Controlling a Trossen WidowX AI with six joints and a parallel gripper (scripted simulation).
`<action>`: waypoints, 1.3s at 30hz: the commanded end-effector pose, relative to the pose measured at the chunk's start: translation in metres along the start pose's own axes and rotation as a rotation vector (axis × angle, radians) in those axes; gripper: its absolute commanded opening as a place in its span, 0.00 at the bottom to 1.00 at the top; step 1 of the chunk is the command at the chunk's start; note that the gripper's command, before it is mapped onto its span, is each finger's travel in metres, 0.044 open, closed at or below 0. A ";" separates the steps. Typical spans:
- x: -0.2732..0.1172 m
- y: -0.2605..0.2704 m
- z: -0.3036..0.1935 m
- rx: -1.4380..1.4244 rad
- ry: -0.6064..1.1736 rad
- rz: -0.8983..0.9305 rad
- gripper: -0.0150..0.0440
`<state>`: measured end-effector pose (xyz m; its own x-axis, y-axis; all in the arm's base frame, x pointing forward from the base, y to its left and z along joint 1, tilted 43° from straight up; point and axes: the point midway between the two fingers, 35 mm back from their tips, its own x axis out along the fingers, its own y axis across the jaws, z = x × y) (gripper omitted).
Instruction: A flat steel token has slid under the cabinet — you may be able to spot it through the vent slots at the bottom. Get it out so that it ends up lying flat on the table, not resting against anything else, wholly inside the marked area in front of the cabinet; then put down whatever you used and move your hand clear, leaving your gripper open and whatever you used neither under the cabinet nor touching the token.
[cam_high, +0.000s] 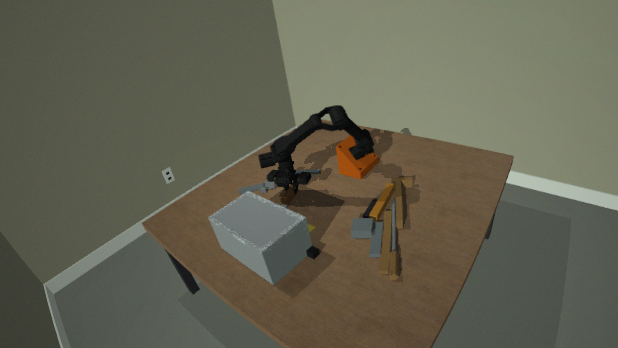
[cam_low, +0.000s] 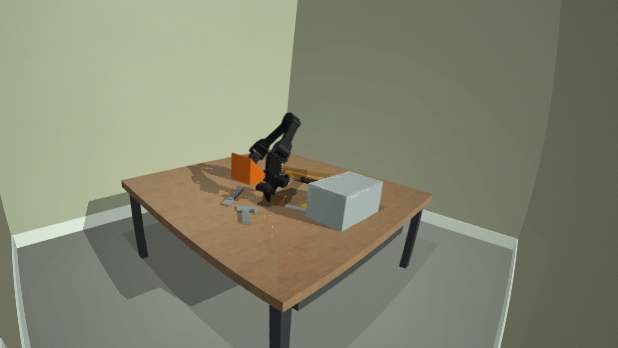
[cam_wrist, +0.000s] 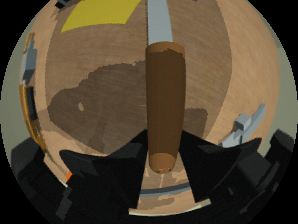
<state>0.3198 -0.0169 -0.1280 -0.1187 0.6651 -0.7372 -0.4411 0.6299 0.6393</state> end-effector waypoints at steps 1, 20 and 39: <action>0.000 0.000 0.008 -0.002 -0.004 -0.001 0.25; 0.000 0.000 0.034 -0.003 -0.005 0.000 0.25; -0.001 0.000 0.057 -0.003 -0.006 0.000 0.25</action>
<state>0.3657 0.0032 -0.1168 -0.1175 0.6666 -0.7361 -0.4415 0.6289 0.6400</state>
